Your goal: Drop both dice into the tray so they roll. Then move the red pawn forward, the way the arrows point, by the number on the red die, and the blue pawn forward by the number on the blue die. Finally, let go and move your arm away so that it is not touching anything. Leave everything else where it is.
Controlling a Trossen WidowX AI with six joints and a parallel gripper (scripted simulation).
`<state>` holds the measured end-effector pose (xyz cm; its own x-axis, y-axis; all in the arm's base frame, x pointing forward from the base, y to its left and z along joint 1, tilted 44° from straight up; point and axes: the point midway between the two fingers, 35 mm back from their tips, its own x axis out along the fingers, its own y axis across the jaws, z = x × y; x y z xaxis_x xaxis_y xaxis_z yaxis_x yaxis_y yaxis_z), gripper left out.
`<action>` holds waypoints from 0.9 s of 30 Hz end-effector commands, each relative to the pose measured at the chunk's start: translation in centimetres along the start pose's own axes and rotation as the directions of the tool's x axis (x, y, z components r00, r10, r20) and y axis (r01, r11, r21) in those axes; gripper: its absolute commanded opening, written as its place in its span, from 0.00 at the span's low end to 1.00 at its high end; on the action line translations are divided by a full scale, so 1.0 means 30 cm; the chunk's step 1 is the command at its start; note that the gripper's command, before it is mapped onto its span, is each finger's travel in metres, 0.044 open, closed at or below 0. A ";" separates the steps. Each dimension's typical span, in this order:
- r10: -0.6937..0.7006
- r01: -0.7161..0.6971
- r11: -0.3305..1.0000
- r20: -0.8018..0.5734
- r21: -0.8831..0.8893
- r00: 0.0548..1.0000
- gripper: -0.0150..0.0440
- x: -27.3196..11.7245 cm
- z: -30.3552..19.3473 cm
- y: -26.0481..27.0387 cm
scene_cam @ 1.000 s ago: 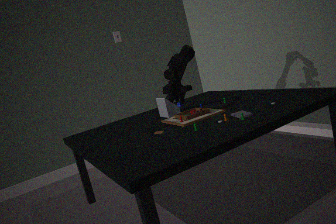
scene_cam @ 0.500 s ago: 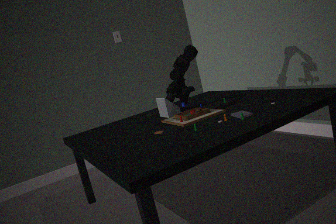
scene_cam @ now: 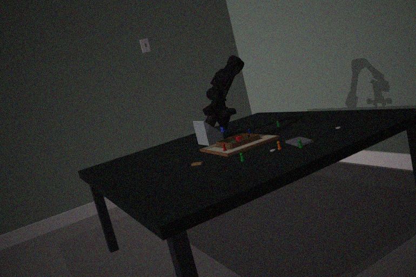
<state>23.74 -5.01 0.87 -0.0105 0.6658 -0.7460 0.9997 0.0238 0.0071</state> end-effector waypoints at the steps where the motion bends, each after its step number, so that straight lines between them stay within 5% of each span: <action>1: -0.042 0.043 0.999 0.101 -0.005 0.994 0.25 0.013 -0.005 -0.012; 19: -0.041 0.041 0.999 0.630 0.015 0.776 0.25 0.044 0.006 -0.031; 27: 0.020 -0.024 1.000 0.727 -0.005 0.687 0.25 0.037 -0.001 -0.027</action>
<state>22.77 -4.13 -0.30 0.0060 -0.0488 -0.9988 0.9997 0.0232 0.0048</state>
